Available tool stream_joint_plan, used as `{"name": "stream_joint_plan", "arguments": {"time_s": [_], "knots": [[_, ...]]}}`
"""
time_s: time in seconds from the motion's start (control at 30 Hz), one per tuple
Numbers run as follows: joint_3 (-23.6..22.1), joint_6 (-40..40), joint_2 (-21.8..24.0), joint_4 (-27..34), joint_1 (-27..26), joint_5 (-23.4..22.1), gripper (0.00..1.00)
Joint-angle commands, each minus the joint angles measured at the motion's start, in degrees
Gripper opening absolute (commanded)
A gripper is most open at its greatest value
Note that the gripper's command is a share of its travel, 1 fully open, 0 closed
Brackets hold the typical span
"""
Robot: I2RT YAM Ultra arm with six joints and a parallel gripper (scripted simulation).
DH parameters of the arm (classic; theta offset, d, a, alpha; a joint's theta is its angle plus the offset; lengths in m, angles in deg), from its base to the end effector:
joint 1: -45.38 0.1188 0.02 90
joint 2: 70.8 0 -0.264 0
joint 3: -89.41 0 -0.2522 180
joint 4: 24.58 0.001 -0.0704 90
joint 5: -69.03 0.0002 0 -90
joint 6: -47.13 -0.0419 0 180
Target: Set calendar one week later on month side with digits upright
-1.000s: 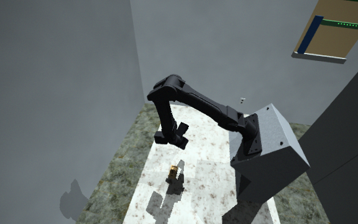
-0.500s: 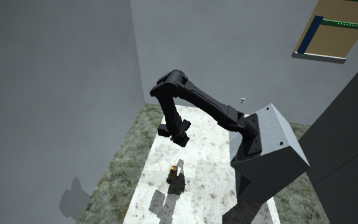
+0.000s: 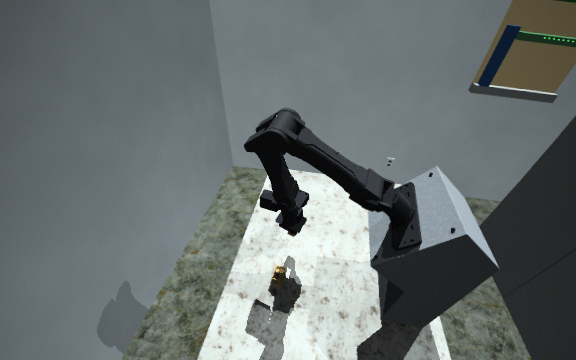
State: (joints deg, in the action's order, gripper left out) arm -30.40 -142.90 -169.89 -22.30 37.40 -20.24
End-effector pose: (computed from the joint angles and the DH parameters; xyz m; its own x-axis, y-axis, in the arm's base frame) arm 0.3391 -0.0471 0.1470 0.2596 0.9579 0.1228 0.6163 -0.2622 0.7426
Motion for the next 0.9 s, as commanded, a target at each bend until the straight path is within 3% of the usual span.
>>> {"name": "stream_joint_plan", "arguments": {"time_s": [0.0,0.13,0.4,0.7,0.87], "knots": [[-0.41,2.48,0.10,-1.62,-3.34,-8.39,0.26],[-0.94,4.37,-0.25,-3.04,-6.33,-15.65,0.26],[-0.89,4.91,-0.56,-3.29,-7.15,-17.74,0.26],[1.42,9.51,-5.17,-4.08,-13.88,-35.57,0.26],[1.69,10.06,-5.72,-4.17,-14.68,-37.70,0.26]]}}
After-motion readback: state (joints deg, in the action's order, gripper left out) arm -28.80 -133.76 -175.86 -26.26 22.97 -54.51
